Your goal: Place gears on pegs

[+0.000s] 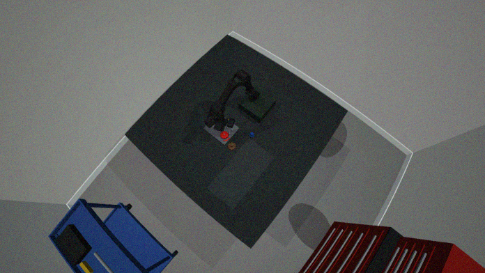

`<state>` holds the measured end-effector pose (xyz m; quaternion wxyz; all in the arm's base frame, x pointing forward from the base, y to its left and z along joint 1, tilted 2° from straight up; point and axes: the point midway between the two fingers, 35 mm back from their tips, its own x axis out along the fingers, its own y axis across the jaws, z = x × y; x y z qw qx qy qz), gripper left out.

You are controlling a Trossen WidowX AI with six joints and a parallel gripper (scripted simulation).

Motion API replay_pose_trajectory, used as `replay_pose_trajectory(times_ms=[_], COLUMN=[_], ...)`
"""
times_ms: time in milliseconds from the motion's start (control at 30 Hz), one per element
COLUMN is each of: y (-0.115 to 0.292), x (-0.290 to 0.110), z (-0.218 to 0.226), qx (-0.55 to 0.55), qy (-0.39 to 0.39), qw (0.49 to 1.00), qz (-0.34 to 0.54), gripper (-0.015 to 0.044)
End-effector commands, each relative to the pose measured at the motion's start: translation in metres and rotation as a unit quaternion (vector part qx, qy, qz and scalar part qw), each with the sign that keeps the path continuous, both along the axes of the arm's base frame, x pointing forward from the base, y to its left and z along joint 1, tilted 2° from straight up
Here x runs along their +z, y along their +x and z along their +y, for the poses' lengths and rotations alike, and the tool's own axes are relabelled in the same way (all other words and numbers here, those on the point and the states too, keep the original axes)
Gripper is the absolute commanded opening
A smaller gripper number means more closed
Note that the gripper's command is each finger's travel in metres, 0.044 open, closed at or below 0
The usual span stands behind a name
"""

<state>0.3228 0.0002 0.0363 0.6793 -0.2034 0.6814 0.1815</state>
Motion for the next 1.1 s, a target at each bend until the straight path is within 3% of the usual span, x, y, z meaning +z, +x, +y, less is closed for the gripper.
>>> replay_pose_trajectory(times_ms=[0,367,800,1067], y=[0.000,0.000,0.000,0.000], x=[0.001,0.000,-0.017,-0.027], z=[0.000,0.000,-0.001,-0.002], qx=[0.002,0.006,0.111,0.086], qy=[-0.001,-0.001,-0.002,-0.002], qw=[1.000,1.000,0.994,0.996], qz=[0.000,0.000,0.003,0.003], gripper=[0.0000,0.0000,0.0000,0.0000])
